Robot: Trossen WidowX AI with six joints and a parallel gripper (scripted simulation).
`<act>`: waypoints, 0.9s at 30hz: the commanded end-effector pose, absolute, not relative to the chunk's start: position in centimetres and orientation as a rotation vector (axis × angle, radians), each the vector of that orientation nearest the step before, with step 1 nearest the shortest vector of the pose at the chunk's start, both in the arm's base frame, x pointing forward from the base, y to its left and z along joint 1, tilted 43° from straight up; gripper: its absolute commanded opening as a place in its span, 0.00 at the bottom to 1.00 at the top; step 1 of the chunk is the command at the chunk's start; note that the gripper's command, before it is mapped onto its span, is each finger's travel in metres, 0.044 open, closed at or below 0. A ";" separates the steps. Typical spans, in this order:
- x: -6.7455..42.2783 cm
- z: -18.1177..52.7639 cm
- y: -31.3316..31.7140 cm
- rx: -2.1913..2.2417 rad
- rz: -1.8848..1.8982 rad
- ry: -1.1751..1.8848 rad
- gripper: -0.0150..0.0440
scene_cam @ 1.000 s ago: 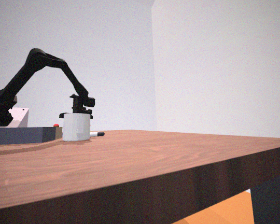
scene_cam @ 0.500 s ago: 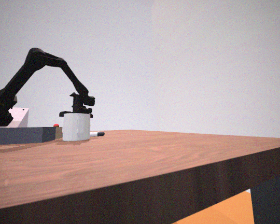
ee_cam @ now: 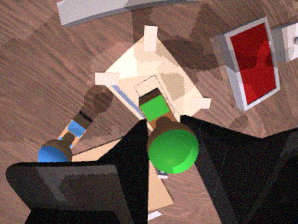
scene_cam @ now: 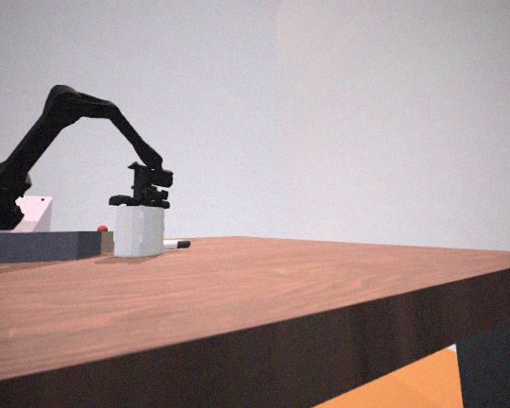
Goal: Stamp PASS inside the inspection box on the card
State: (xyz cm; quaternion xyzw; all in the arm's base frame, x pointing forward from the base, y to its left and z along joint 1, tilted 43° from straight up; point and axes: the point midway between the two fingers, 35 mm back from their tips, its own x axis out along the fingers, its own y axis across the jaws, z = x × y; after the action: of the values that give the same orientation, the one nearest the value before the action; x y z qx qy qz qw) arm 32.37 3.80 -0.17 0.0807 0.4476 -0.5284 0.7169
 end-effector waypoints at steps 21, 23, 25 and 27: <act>32.3 2.8 5.9 0.188 -1.169 0.990 0.25; 32.4 3.7 5.0 0.191 -1.167 0.992 0.25; 32.5 4.6 4.1 0.193 -1.166 0.993 0.25; 32.6 5.6 3.1 0.194 -1.165 0.994 0.25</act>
State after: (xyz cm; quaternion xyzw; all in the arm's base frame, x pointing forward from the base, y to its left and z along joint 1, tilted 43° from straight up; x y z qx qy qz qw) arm 32.49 4.66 3.96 0.0880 0.4496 -0.5264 0.7162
